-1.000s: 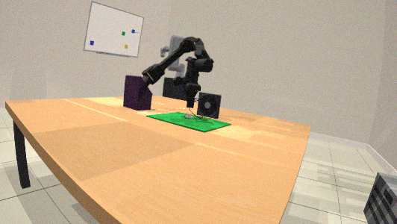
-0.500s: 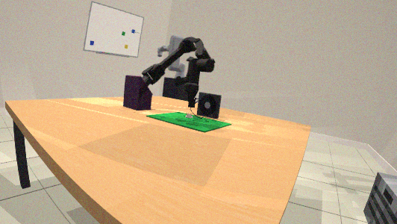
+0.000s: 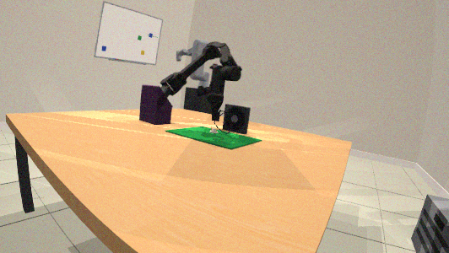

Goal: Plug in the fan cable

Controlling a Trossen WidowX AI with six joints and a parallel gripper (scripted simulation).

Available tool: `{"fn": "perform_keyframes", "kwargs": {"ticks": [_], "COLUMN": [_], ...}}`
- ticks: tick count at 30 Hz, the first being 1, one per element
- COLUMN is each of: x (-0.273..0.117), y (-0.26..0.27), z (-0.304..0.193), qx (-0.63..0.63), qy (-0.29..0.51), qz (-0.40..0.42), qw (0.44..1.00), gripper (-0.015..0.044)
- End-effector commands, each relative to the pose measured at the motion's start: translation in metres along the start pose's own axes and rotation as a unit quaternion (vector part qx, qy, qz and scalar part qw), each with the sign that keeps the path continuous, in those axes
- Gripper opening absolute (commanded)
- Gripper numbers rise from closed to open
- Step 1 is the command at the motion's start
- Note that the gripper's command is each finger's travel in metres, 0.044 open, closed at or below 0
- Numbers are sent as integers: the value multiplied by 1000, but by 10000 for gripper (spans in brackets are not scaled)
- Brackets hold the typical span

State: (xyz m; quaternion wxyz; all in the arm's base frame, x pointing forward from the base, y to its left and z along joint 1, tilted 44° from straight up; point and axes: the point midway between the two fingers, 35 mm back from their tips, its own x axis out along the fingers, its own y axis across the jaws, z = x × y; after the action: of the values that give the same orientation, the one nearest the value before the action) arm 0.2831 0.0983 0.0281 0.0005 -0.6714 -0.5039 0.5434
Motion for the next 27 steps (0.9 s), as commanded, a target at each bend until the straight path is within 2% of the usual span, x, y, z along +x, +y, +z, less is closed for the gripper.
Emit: {"fn": "perform_keyframes", "kwargs": {"ticks": [1,4,9,27], "x": [0,0,22,22], "y": [-1,-1,-1,0], "z": [1,1,1,0], "qx": [-3,-3,-4,0], "qy": [1,1,1,1], "qz": [-2,-2,-2,-2], "qw": [1000,1000,1000,1000], "gripper": [0,0,0,0]}}
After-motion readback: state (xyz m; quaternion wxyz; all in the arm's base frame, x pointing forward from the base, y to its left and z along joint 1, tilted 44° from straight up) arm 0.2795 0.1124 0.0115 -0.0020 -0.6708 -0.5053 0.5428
